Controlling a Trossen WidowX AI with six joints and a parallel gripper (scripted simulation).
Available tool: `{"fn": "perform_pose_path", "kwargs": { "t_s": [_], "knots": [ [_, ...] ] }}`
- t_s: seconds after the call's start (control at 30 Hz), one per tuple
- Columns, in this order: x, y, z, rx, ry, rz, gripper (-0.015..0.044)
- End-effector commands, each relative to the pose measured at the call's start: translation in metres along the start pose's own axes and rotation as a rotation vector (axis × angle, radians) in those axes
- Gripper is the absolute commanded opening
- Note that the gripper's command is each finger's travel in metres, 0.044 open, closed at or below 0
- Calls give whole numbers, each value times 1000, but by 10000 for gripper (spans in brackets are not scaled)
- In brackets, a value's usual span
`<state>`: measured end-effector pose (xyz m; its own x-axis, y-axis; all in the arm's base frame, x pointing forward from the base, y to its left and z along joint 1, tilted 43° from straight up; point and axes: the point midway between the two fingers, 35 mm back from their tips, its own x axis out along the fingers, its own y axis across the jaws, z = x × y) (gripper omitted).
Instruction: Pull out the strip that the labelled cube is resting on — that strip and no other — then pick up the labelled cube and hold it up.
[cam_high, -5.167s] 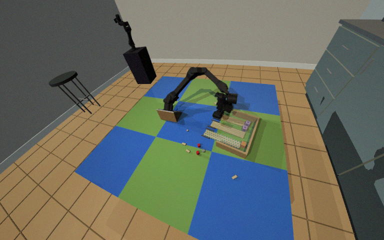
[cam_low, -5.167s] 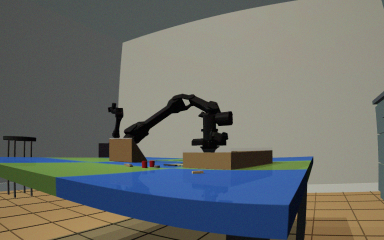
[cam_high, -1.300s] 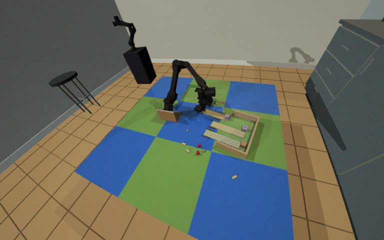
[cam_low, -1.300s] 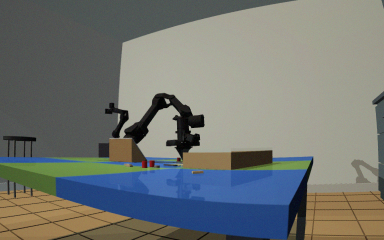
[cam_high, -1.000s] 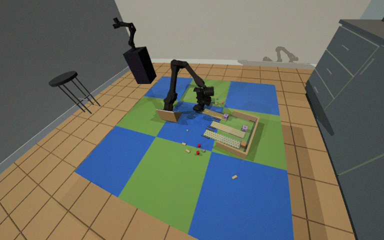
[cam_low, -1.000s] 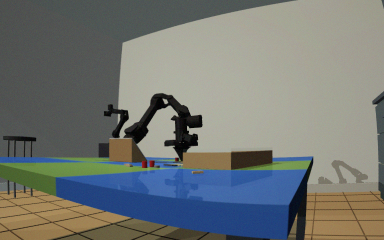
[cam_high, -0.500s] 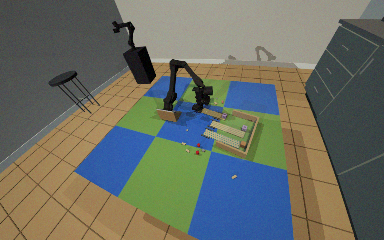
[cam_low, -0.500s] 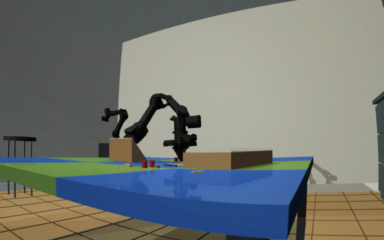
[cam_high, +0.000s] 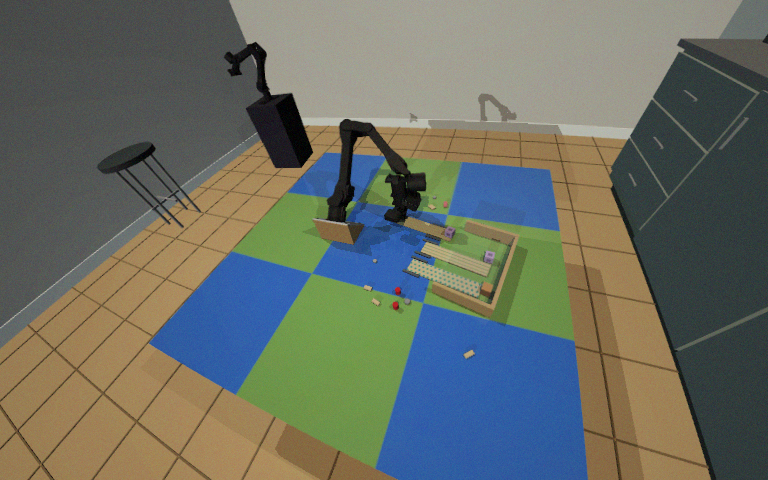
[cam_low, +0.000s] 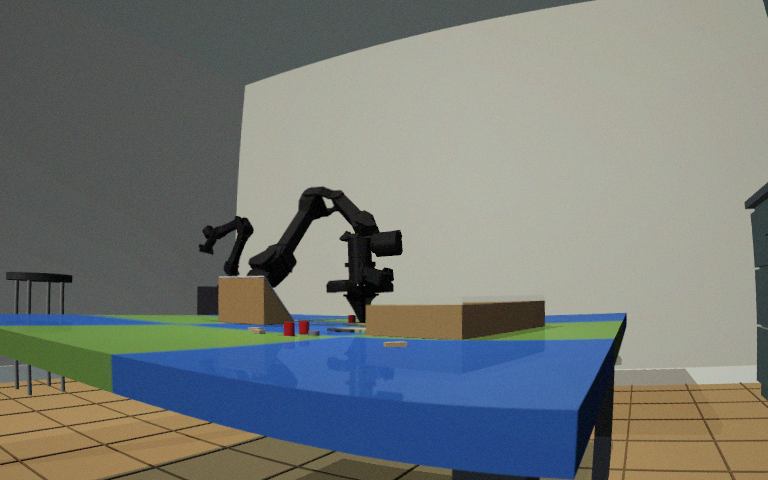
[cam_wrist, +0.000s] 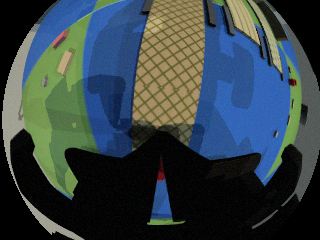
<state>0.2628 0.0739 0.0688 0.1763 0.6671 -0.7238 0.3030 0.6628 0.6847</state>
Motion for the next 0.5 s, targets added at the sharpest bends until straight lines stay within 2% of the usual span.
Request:
{"fn": "perform_pose_path", "kwargs": {
  "t_s": [0.0,0.2,0.37,0.47],
  "knots": [
    [7,-2,-9,12,33,-6,0],
    [7,-2,-9,12,33,-6,0],
    [-39,0,3,11,30,-9,0],
    [-42,0,3,12,32,-9,0]
  ]
}}
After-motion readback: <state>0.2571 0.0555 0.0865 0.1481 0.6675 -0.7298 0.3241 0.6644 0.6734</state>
